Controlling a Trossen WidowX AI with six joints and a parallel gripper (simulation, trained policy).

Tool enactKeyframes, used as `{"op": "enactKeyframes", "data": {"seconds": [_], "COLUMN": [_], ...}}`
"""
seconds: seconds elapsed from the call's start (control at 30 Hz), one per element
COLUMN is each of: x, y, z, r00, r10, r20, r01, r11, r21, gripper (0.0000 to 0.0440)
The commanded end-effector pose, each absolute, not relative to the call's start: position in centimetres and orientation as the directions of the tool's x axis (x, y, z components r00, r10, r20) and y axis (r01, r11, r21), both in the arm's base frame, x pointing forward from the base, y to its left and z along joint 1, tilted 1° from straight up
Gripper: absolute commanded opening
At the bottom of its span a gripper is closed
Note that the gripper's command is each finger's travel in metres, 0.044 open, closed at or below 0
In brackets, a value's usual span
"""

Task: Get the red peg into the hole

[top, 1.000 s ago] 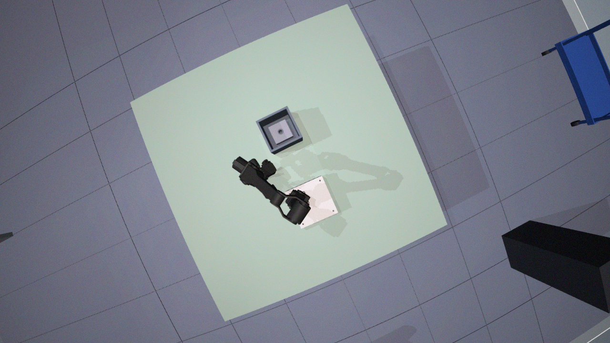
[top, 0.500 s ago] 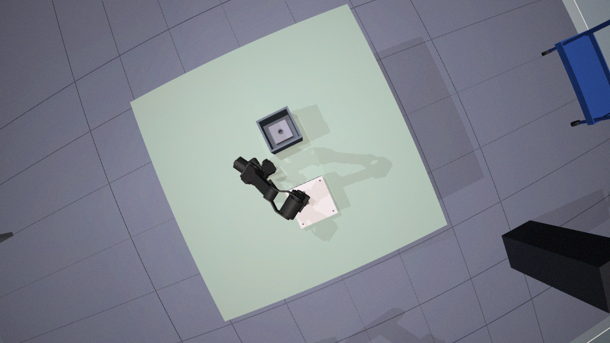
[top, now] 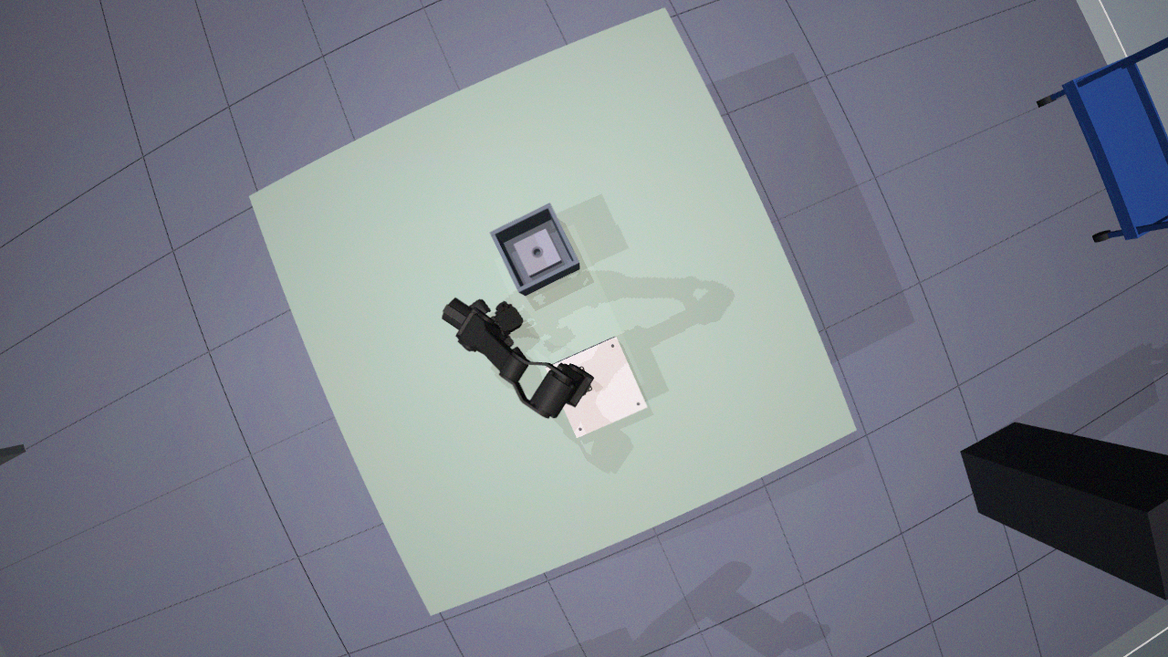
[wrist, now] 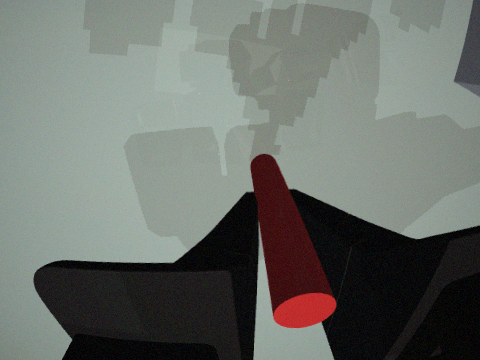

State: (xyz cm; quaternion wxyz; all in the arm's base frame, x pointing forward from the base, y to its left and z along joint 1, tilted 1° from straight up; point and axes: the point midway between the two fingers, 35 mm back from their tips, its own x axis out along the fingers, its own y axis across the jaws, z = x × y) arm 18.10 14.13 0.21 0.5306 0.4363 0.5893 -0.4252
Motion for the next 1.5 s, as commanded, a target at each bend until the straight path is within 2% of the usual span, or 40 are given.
{"op": "enactKeyframes", "data": {"seconds": [0.0,0.73,1.13,1.47], "x": [18.8,23.3,25.8,27.2], "y": [14.7,15.4,12.3,8.7], "z": [1.2,9.6,14.4,15.9], "r00": [-0.026,0.183,0.278,0.302], "r10": [0.096,0.199,0.16,0.091], "r20": [-0.995,-0.963,-0.947,-0.949], "r01": [0.97,0.948,0.924,0.925], "r11": [0.242,0.223,0.226,0.211], "r21": [-0.002,0.226,0.309,0.315], "gripper": [0.0,0.0,0.0,0.0]}}
